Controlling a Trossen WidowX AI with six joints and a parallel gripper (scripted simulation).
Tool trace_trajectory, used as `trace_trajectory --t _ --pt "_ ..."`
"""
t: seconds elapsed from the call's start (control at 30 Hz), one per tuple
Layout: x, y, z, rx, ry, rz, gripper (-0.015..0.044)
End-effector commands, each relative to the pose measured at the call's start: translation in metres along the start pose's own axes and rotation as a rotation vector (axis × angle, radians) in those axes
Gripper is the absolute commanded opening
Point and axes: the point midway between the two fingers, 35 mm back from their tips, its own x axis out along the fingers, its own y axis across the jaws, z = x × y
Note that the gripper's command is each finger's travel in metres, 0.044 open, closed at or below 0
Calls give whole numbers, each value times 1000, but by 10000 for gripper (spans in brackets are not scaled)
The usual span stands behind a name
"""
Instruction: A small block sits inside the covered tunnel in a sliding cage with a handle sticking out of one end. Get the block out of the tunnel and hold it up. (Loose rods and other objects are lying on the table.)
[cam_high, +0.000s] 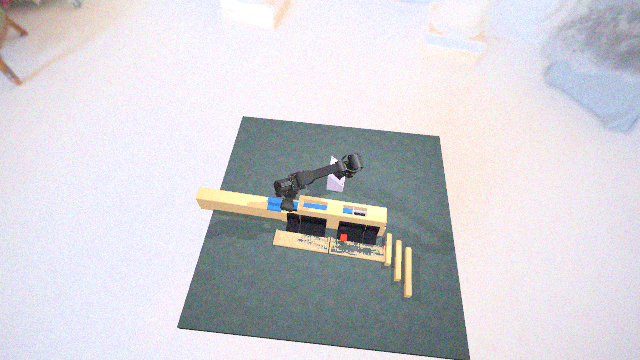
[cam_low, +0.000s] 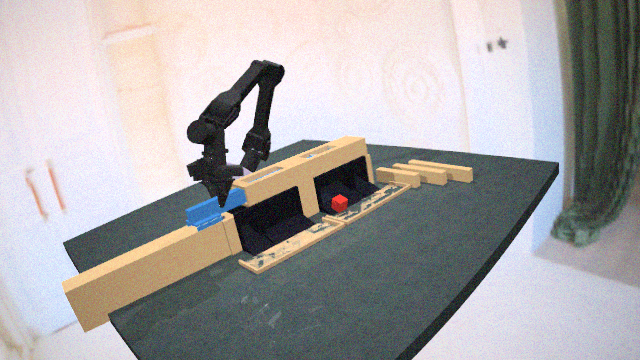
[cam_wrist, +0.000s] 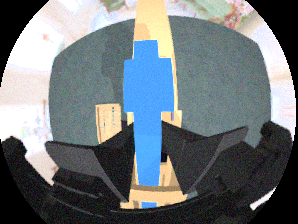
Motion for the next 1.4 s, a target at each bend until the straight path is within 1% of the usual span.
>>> trace_trajectory --t 0.0,0.1,0.13,0.4,0.67,0.7,0.73,0.9,1.37 --pt "0 -1 -31 18 91 -5 0" --pt "0 -1 -31 18 91 -5 0" --pt "0 0 0 0 -4 1 26" --pt "-4 1 2 2 5 -1 236" --pt "-34 7 15 16 79 -5 440" --pt "-37 7 16 17 85 -5 440" --pt "-26 5 13 19 67 -13 440" --pt "-22 4 40 17 84 -5 440" --pt "-6 2 36 17 85 -4 440"
